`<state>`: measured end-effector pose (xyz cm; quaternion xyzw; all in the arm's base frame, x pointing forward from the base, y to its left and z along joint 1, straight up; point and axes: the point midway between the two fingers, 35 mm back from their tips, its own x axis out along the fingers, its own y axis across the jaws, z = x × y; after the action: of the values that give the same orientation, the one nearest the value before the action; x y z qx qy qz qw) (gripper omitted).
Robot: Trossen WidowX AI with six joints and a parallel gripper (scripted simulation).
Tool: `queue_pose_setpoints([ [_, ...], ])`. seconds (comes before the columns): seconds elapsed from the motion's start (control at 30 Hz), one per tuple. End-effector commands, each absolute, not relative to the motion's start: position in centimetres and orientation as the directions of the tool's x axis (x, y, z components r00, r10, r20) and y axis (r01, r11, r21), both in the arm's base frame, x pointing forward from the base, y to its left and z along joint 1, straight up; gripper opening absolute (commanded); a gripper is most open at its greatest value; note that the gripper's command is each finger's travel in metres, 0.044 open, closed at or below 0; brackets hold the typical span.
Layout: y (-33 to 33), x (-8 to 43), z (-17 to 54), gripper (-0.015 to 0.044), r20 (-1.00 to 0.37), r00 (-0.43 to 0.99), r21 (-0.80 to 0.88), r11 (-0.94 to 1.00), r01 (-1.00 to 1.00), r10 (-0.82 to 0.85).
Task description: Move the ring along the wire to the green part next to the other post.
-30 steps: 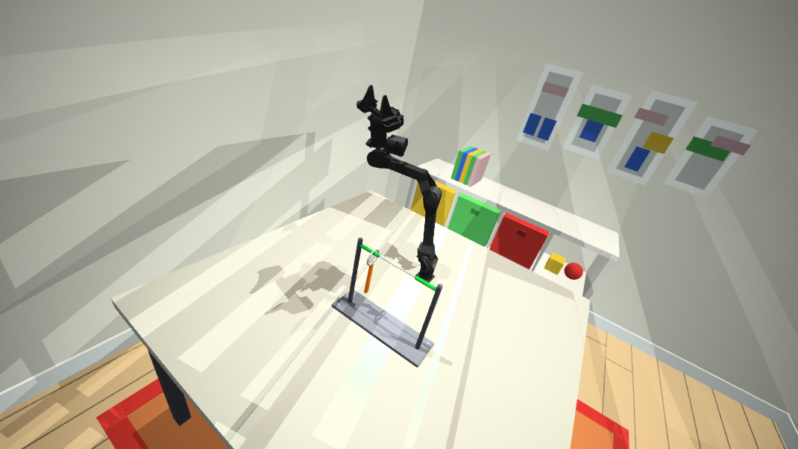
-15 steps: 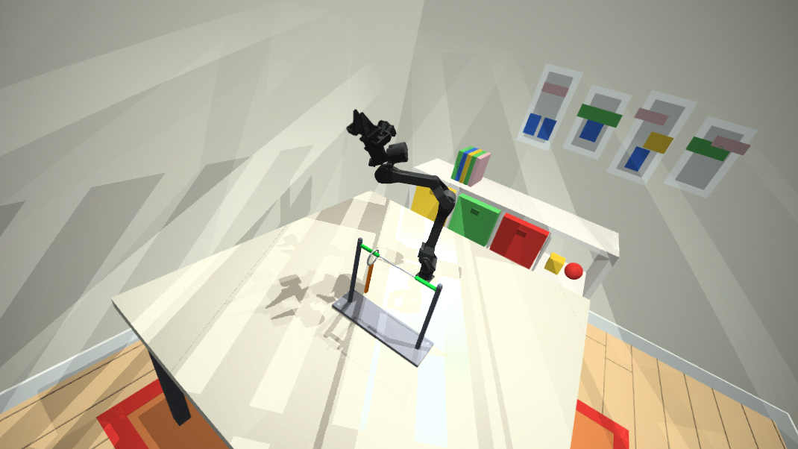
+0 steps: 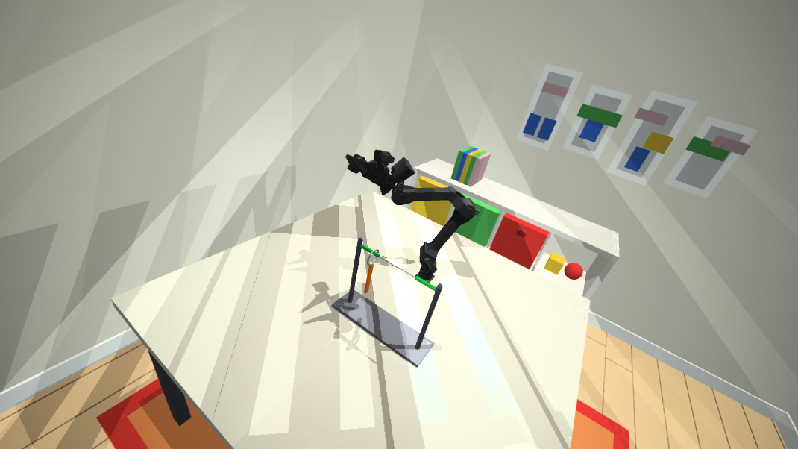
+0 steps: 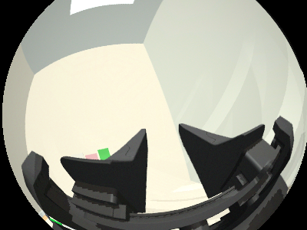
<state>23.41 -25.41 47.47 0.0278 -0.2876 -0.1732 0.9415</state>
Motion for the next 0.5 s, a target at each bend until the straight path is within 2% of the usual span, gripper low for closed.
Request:
queue_pose_setpoints([
  [0.0,-23.2,24.1,43.7,0.0160,0.434,0.834,0.160,0.940,0.300,-0.340],
  [0.47,-15.3,24.3,28.0,0.0160,0.065,0.968,0.196,0.954,0.225,-0.242],
])
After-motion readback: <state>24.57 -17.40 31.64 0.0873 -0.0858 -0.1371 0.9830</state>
